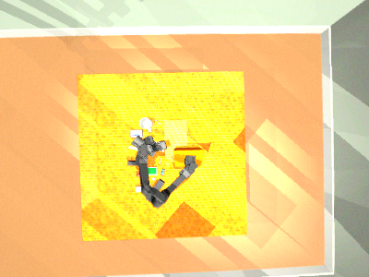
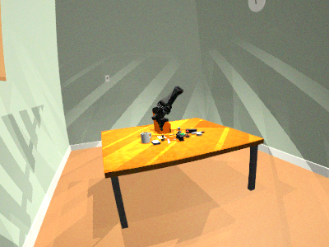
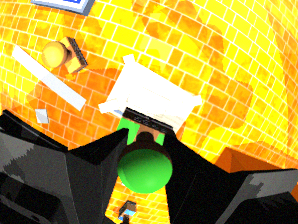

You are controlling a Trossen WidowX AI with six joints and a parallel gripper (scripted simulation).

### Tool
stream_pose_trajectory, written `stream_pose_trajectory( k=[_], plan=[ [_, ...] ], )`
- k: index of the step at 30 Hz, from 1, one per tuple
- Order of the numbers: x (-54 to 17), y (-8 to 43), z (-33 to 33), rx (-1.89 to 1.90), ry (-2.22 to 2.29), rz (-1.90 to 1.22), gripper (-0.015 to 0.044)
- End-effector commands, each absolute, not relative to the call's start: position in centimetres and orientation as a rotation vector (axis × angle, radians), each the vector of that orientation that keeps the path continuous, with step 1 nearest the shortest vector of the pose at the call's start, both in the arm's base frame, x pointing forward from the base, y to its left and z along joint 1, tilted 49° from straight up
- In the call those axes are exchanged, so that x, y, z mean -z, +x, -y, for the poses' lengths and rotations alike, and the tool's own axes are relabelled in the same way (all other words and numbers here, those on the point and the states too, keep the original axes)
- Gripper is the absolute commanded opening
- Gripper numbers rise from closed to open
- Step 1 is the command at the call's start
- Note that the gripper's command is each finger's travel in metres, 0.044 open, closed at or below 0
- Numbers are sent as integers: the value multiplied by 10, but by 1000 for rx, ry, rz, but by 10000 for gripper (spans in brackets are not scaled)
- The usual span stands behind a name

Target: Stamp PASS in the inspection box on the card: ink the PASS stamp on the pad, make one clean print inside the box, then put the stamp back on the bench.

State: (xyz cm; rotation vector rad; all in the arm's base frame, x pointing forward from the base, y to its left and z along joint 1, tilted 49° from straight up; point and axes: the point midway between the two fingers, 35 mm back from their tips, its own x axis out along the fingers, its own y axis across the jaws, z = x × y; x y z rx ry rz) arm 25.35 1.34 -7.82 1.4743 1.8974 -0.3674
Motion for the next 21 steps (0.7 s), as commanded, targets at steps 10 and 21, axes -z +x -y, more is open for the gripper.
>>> stream_pose_trajectory(
  k=[10,21],
  plan=[
    [86,251,-15,408,1496,-1903,0],
    [91,251,-21,409,1496,-1901,0]
  ],
)
